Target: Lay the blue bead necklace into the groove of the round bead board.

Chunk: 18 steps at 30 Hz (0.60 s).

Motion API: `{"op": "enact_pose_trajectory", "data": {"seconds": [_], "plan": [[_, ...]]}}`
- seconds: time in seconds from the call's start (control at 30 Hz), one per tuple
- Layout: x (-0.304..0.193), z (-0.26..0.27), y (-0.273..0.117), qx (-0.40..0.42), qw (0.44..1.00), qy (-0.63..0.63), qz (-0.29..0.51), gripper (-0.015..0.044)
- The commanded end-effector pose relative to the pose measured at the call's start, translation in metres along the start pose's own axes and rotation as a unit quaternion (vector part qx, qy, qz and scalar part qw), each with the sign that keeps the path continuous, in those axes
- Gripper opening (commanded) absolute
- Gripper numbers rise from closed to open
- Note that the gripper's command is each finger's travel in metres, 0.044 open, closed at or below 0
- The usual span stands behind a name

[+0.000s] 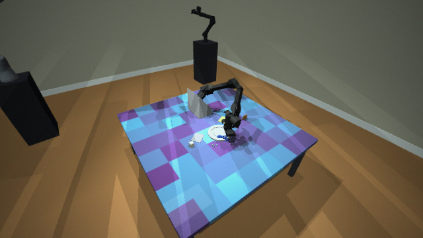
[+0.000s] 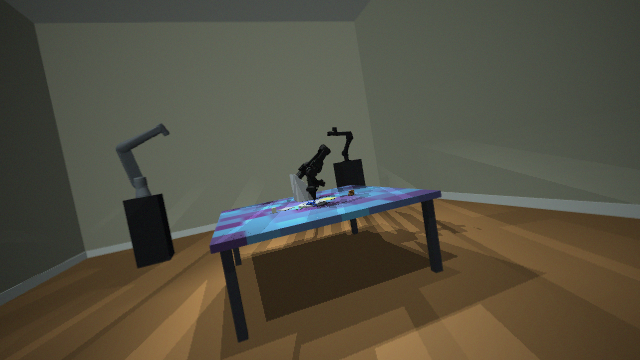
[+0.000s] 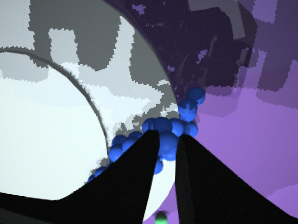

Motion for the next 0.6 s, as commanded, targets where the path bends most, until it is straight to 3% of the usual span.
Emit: {"op": "enact_pose_trajectory", "data": {"seconds": [0.0, 0.57], "plan": [[0.002, 0.001, -0.007, 0.001, 1.000, -0.004, -0.002, 0.0000], [-0.026, 0.039, -0.007, 0.002, 1.000, -0.003, -0.001, 0.0000]]}}
Point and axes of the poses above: the point midway between the two fingers, 35 mm back from their tips, its own y axis out along the fingers, its own z axis across the jaws, x = y × z, the point moved 6 cm from there along -y, back along the fingers, and after that the axes turned 10 degrees about y, right-handed, at the moved point
